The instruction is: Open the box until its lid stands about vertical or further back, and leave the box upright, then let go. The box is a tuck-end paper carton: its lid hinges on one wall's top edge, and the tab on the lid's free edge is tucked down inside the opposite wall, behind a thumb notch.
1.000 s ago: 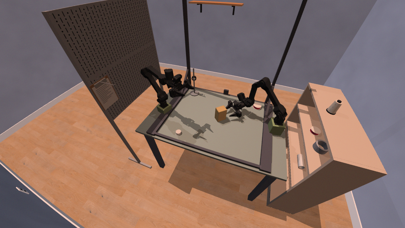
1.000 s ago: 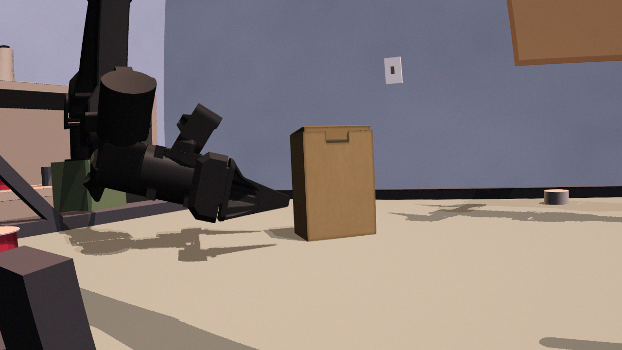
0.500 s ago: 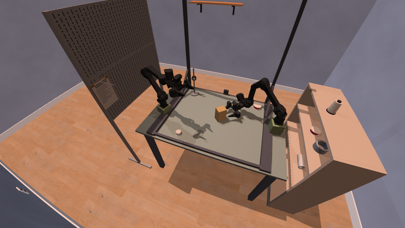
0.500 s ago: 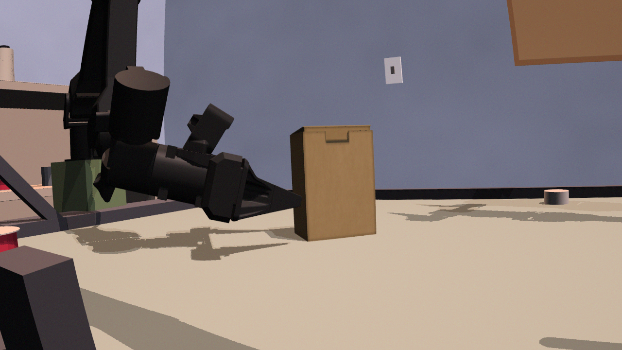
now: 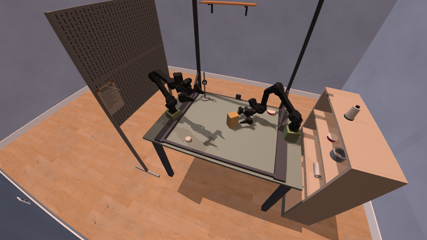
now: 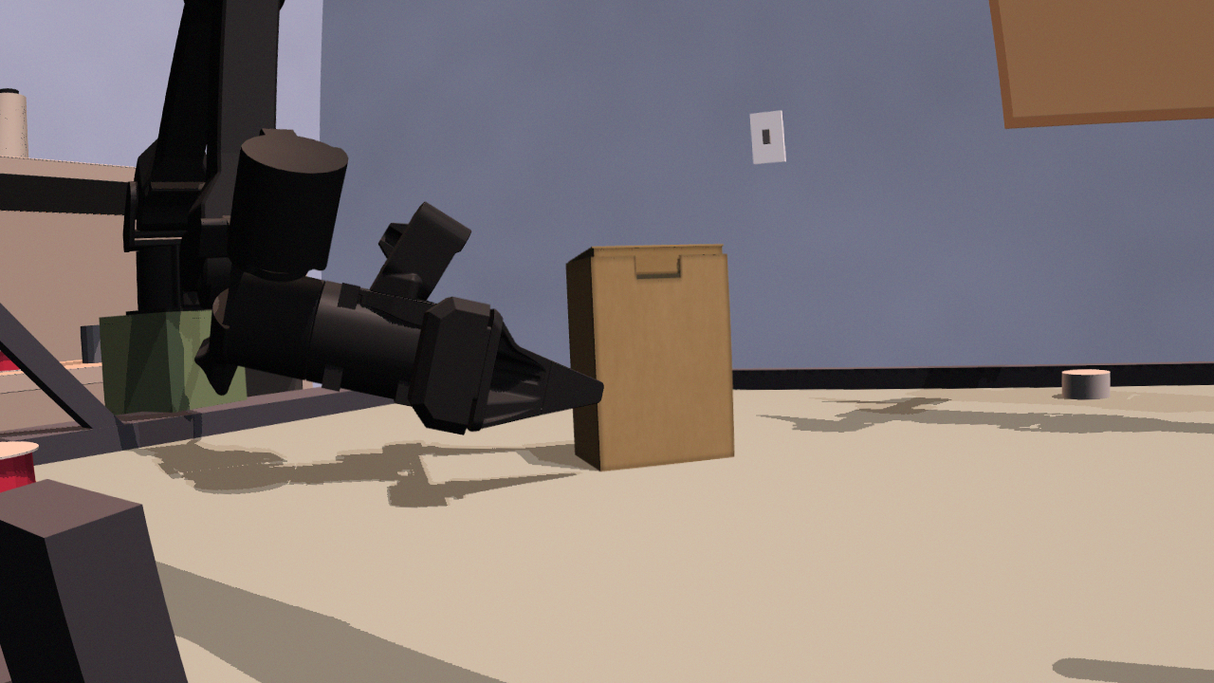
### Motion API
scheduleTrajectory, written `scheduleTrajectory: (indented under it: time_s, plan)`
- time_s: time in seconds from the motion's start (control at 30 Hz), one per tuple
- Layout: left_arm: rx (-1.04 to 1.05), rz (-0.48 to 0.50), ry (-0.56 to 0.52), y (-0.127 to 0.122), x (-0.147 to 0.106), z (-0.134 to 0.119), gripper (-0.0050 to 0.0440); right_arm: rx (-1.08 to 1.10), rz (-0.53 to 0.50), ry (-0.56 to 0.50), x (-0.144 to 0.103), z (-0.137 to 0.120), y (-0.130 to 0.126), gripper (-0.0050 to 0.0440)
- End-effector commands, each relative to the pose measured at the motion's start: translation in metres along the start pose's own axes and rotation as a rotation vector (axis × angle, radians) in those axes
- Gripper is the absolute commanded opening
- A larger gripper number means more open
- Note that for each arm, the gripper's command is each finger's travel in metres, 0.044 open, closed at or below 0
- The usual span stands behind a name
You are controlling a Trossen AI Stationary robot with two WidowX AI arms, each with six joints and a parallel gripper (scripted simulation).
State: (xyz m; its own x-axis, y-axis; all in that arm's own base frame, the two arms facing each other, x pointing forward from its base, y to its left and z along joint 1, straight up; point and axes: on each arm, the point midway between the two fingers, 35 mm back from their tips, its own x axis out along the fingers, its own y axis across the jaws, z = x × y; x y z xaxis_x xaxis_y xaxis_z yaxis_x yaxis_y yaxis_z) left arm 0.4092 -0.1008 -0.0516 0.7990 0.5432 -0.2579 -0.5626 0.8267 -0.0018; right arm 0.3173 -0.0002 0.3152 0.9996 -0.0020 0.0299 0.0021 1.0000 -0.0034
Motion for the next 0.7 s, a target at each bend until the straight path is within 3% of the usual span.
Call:
scheduleTrajectory:
  time_s: [0.0,0.67]
  plan:
    - [-0.022,-0.008,-0.010,-0.005,0.003,0.010,0.0440,0.003,0.002,-0.020,-0.001,0.008,0.000,0.0440]
    - [-0.022,-0.009,-0.012,-0.005,0.020,0.015,0.0440,0.003,0.002,-0.020,-0.001,0.008,0.000,0.0440]
